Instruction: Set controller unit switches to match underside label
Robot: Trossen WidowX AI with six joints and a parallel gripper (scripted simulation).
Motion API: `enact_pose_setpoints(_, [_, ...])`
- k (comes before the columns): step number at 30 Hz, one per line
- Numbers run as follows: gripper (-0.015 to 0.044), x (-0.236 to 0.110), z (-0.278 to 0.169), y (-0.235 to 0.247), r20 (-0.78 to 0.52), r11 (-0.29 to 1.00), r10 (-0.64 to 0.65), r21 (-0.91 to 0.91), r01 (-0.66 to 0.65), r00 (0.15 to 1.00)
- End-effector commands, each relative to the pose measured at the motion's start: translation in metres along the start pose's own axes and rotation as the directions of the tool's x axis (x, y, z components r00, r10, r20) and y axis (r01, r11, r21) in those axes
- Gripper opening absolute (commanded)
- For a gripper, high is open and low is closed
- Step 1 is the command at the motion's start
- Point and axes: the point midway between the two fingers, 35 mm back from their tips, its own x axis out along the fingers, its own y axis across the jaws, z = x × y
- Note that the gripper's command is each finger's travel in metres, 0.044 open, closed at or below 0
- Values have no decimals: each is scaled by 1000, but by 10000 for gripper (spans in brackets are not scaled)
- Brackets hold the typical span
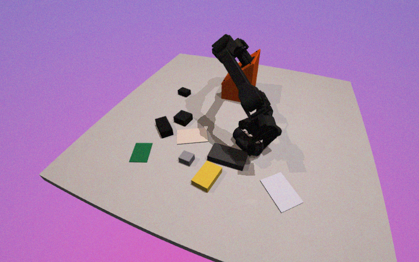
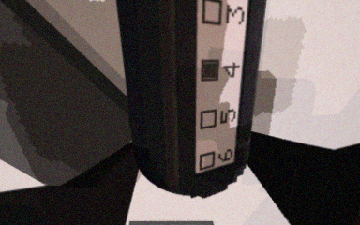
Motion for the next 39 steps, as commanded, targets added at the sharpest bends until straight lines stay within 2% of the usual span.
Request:
enact_pose_setpoints(1, [338, 16, 10, -2, 25, 999, -32, 10, 31, 999])
enact_pose_setpoints(37, [338, 15, 4, -1, 8, 1000, -14, 5, 14, 1000])
enact_pose_setpoints(39, [390, 5, -1, 0, -4, 1000, -1, 5, 1, 1000])
